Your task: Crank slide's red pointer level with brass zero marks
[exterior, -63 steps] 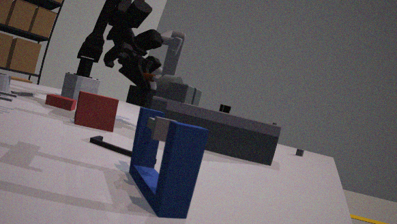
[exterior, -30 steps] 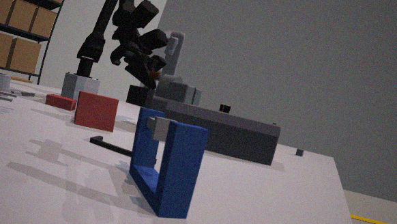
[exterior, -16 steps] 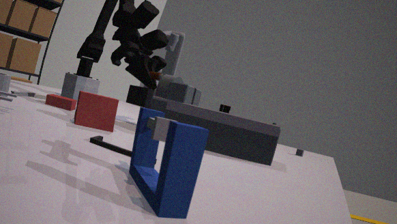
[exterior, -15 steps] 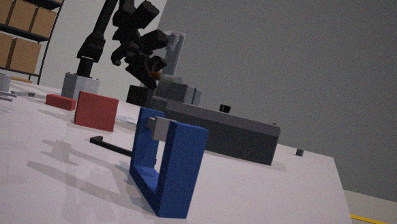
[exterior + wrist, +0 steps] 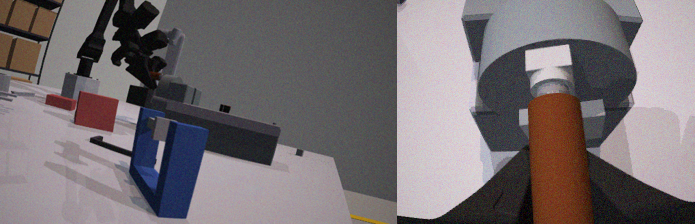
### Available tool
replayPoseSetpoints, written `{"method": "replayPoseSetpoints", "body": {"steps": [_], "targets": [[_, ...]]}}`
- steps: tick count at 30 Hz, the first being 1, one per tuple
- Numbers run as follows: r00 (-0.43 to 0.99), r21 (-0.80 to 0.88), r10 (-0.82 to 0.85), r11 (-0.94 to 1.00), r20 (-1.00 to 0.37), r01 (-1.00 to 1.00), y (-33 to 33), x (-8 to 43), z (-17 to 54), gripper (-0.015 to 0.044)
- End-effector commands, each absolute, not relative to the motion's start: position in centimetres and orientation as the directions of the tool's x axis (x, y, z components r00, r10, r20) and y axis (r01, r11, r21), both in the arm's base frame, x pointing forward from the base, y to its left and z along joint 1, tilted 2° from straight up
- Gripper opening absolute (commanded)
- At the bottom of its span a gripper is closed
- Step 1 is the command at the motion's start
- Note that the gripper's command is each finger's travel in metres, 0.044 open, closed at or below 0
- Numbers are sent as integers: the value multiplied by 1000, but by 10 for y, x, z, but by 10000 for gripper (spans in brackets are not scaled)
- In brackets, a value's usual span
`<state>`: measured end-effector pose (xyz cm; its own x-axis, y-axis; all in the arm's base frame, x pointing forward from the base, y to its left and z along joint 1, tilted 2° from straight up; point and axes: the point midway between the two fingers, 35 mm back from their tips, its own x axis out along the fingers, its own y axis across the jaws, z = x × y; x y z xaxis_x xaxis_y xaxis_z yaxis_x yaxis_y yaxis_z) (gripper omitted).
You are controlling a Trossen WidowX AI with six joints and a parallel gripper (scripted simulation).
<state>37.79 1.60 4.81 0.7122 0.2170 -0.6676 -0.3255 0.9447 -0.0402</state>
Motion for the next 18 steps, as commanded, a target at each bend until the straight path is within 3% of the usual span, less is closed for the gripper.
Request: {"method": "replayPoseSetpoints", "body": {"steps": [1,18], "targets": [[701,-25,241,938,-671,-346,24,375,46,0],[701,-25,241,938,-671,-346,26,374,44,0]]}}
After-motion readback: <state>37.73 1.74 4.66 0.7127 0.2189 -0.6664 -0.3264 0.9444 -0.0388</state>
